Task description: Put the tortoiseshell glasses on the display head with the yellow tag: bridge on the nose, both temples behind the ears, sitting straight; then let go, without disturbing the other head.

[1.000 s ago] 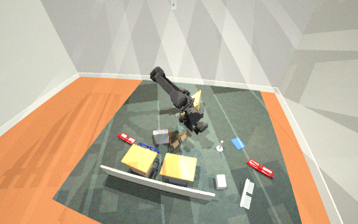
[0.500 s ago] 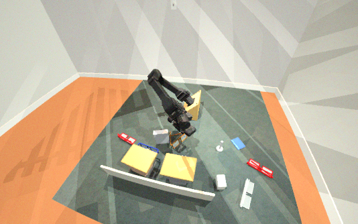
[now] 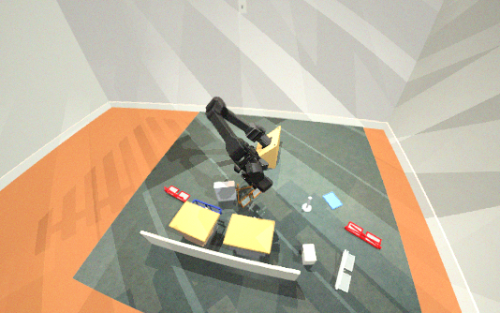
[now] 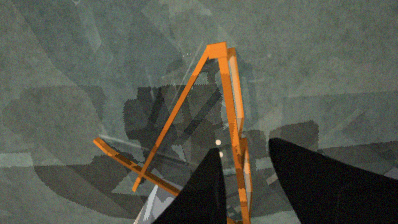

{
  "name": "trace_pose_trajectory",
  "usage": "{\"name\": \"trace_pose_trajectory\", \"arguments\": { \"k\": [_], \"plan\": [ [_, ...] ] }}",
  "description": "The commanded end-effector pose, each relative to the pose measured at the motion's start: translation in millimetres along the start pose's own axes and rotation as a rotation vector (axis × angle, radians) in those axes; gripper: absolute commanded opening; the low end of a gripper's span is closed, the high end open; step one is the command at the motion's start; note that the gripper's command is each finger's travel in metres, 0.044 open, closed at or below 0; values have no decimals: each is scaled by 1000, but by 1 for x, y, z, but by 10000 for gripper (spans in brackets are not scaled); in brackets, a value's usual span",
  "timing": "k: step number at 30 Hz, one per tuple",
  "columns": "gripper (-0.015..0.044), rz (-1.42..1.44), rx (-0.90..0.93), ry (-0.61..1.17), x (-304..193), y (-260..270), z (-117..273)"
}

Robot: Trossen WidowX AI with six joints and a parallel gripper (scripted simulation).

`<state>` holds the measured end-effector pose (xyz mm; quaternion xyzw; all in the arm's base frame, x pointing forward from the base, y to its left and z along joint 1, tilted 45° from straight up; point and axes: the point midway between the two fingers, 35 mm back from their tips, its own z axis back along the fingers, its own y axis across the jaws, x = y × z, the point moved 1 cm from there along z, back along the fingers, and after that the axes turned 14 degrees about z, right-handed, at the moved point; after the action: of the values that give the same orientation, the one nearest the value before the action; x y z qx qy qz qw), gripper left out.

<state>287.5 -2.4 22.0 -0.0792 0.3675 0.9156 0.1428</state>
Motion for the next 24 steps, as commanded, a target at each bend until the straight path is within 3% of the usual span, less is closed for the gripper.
{"name": "trace_pose_trajectory", "arguments": {
  "k": [1, 24],
  "plan": [
    [120, 13, 10, -8, 3, 0, -9],
    [120, 13, 12, -7, 3, -3, -47]
  ]
}}
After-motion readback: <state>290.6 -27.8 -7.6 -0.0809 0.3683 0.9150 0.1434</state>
